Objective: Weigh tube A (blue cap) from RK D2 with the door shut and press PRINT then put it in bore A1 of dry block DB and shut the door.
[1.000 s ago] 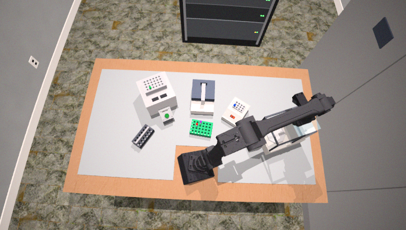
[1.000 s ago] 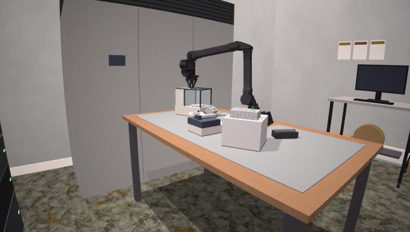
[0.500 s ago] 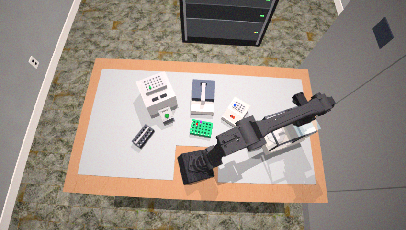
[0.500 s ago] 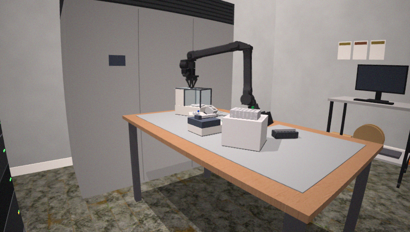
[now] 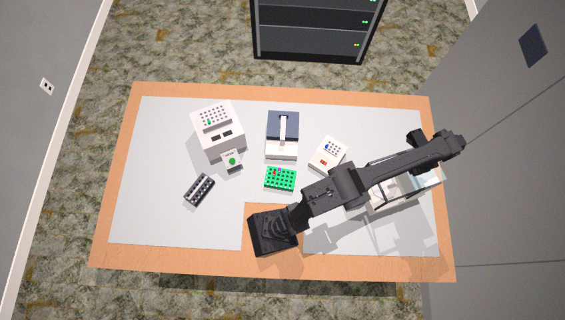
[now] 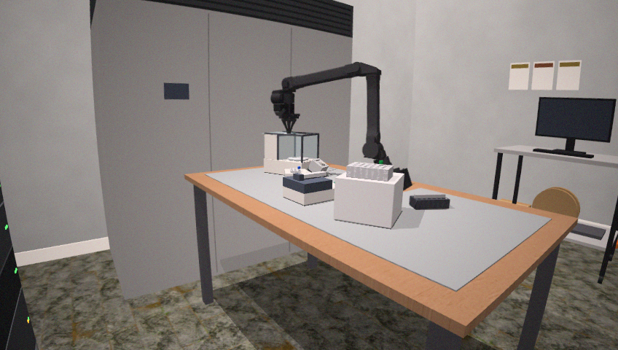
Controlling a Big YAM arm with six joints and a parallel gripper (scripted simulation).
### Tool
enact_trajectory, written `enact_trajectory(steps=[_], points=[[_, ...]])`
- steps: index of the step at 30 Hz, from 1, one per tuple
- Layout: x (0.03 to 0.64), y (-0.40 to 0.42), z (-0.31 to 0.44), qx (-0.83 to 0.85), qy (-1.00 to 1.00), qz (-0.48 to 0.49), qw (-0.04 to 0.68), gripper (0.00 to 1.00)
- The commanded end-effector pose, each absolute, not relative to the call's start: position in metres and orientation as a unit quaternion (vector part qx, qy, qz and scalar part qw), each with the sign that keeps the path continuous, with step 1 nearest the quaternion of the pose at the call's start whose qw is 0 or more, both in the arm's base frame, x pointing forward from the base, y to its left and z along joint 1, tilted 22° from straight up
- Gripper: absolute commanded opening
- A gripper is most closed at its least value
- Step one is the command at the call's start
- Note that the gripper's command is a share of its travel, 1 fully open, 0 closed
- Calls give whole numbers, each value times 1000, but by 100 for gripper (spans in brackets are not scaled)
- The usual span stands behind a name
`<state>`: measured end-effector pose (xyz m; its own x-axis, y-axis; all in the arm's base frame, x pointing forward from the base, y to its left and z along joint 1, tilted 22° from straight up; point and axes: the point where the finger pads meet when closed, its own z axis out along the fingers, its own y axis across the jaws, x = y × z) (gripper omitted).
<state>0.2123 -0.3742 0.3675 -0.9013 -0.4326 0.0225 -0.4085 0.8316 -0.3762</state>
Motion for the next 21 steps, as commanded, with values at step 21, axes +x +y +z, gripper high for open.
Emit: enact_trajectory(steps=[21], points=[[205, -359, 372, -220, 953, -204, 36, 6]])
